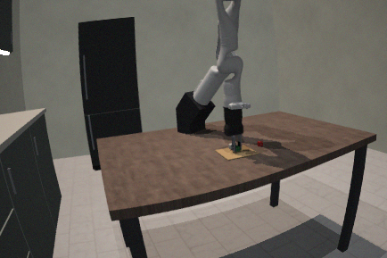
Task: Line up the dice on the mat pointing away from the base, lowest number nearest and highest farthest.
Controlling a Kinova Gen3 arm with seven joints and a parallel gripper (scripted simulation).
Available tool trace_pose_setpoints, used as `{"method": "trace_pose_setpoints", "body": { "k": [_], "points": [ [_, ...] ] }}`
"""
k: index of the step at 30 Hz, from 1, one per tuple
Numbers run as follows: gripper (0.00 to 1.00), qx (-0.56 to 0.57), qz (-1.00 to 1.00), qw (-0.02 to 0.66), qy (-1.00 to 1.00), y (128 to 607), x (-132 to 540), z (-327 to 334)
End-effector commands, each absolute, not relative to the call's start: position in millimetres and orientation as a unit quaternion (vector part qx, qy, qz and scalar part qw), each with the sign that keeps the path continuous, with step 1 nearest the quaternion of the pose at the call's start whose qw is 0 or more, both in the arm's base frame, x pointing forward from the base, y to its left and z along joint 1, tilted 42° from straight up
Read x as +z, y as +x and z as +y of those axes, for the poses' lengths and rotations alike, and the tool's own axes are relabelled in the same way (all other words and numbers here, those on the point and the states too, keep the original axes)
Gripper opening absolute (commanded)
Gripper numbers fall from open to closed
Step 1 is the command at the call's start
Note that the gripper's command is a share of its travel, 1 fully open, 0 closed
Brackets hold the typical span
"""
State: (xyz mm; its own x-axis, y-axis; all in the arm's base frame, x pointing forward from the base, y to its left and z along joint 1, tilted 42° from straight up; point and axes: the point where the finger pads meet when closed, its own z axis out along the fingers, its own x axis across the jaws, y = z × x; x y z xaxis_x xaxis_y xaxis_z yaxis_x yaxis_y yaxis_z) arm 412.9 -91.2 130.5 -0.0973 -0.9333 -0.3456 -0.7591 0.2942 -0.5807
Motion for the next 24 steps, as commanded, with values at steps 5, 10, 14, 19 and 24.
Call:
{"method": "trace_pose_setpoints", "body": {
  "k": [5,10,14,19,24],
  "points": [
    [0.4,-0.127,0.732,0.339,-0.577,413.2,130.2,-93.5],
    [0.4,-0.127,0.732,0.339,-0.577,413.0,129.9,-94.0],
    [0.4,-0.127,0.732,0.339,-0.577,412.9,129.8,-94.2],
    [0.4,-0.127,0.732,0.339,-0.577,412.9,129.8,-94.3],
    [0.4,-0.127,0.732,0.339,-0.577,412.9,129.8,-94.3]
  ]
}}
